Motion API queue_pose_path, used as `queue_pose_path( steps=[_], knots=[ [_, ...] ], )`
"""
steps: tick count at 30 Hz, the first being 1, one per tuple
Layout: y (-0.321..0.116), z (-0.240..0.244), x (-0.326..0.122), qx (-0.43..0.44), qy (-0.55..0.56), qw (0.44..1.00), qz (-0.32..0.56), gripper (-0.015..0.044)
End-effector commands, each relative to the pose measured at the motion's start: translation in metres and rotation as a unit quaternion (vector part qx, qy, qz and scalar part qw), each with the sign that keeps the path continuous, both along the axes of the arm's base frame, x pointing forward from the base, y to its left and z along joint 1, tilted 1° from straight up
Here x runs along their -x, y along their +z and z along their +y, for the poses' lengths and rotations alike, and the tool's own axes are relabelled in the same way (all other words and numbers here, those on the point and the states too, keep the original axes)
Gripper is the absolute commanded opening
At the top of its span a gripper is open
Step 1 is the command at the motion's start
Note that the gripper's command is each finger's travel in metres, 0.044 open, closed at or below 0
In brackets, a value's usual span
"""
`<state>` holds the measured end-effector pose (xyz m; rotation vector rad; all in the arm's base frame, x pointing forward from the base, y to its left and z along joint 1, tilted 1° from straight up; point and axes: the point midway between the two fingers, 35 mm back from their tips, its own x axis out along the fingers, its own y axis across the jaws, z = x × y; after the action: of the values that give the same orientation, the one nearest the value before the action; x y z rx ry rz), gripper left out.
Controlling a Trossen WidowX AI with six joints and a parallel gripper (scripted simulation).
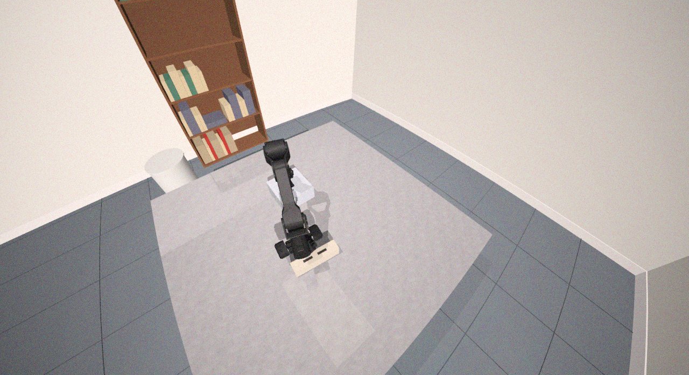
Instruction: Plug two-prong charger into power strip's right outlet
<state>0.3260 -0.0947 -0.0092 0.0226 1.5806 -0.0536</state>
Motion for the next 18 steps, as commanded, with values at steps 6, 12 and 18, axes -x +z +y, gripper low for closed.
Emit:
queue_pose_path(
  steps=[6,12,18],
  knots=[
    [0.0008,0.0007,-0.0026,-0.002,-0.003,1.0,-0.001,0.0],
    [0.001,0.0007,-0.0037,-0.002,-0.003,1.0,-0.001,0.0],
    [0.0012,0.0006,-0.0048,-0.002,-0.003,1.0,-0.001,0.0]
  ],
)
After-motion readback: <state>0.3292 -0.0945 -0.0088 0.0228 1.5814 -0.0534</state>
